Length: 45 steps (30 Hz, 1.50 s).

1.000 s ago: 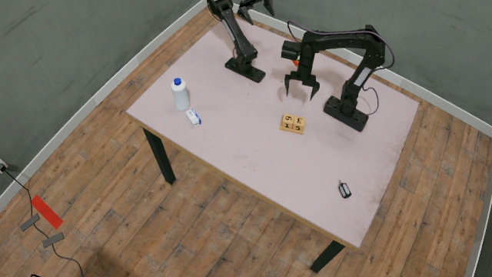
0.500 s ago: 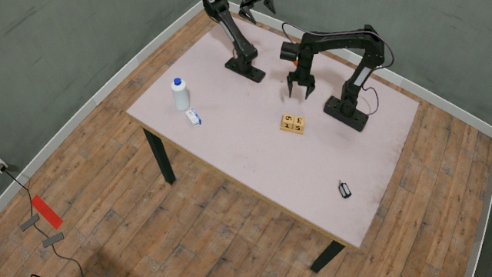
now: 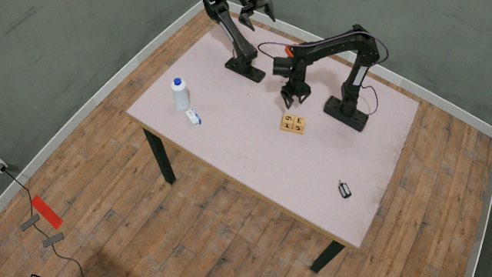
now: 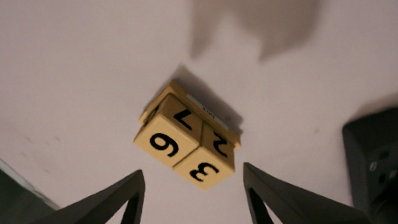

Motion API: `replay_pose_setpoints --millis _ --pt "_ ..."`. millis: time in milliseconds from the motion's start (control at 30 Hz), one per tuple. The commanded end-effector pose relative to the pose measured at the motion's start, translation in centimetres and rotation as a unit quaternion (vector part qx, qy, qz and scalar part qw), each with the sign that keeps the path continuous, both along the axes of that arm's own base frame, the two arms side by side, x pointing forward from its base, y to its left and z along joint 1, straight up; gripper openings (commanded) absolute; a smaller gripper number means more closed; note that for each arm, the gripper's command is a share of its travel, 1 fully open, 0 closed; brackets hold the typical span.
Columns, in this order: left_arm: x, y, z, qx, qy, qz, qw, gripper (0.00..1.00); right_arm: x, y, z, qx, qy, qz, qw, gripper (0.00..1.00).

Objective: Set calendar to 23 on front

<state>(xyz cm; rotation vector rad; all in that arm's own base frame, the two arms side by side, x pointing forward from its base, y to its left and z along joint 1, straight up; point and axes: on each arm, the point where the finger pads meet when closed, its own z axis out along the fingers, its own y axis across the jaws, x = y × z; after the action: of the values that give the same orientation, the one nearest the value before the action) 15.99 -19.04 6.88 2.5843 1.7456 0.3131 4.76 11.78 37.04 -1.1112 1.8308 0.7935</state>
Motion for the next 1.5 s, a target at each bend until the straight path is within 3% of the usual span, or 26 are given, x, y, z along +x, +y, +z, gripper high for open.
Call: replay_pose_setpoints --millis 0,300,367,500,1067,1467 --pt "1.2 -1.6 -0.1 -0.052 0.012 0.111 0.992 0.69 0.5 -0.2 -0.7 0.01 -0.003 -0.02 1.0 1.0" --pt "3.1 -1.4 -1.8 -0.094 0.048 0.305 0.946 0.69 1.3 0.1 -2.9 0.008 -0.003 -0.04 0.999 1.0" --pt "3.1 -1.4 -1.8 -0.094 0.048 0.305 0.946 0.69 1.3 0.1 -2.9 0.008 -0.003 -0.04 0.999 1.0" --pt "3.9 -1.0 -2.4 -0.1 0.058 0.362 0.925 0.69 1.3 0.0 -4.0 -0.004 0.0 -0.044 0.999 1.0" --pt "4.2 -0.6 -2.7 -0.093 0.054 0.357 0.928 0.69 1.1 0.2 -3.8 -0.004 0.001 -0.036 0.999 1.0" --pt "4.2 -1.2 -4.7 -0.088 0.057 0.356 0.928 0.69 1.1 0.2 -3.8 -0.004 0.001 -0.036 0.999 1.0"
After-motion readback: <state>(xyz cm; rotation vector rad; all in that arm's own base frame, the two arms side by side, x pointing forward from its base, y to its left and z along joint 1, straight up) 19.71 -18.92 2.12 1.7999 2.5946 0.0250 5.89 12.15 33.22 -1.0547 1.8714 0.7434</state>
